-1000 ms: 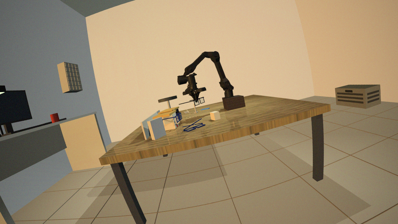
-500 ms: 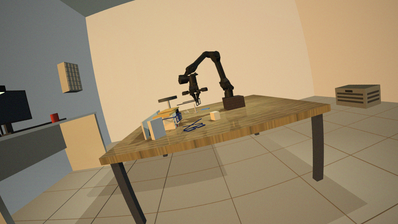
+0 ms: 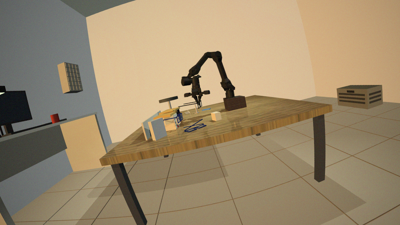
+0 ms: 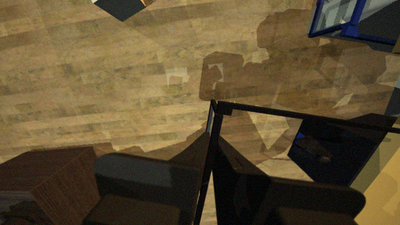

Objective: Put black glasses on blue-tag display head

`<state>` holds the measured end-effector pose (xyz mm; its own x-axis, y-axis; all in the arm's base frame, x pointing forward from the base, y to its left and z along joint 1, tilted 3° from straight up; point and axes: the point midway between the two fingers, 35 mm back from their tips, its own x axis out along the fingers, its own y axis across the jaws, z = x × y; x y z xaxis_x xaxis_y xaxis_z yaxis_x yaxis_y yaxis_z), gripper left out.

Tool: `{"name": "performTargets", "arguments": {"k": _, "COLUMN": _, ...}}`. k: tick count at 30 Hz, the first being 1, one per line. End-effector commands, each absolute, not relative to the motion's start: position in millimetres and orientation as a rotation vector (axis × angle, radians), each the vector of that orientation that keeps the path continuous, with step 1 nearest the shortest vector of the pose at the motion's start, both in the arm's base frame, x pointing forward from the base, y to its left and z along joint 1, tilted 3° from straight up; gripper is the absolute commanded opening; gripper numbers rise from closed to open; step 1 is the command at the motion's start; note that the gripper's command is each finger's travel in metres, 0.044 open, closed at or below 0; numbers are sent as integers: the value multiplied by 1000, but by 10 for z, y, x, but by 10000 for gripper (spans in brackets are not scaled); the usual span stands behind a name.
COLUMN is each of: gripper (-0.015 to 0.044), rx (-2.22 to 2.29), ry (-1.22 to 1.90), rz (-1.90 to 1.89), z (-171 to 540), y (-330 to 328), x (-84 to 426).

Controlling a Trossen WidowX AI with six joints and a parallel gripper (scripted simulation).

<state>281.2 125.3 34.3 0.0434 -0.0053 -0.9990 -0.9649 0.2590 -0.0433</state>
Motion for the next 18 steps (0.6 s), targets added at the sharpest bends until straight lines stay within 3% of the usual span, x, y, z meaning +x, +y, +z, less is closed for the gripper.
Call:
{"name": "performTargets", "arguments": {"k": 1, "gripper": 0, "rx": -1012, "ry": 1309, "rz": 1010, "z": 296, "y": 1256, "x": 2810}}
{"name": "performTargets", "arguments": {"k": 18, "gripper": 0, "rx": -1028, "ry": 1303, "rz": 993, "z": 95, "y": 1267, "x": 2809}}
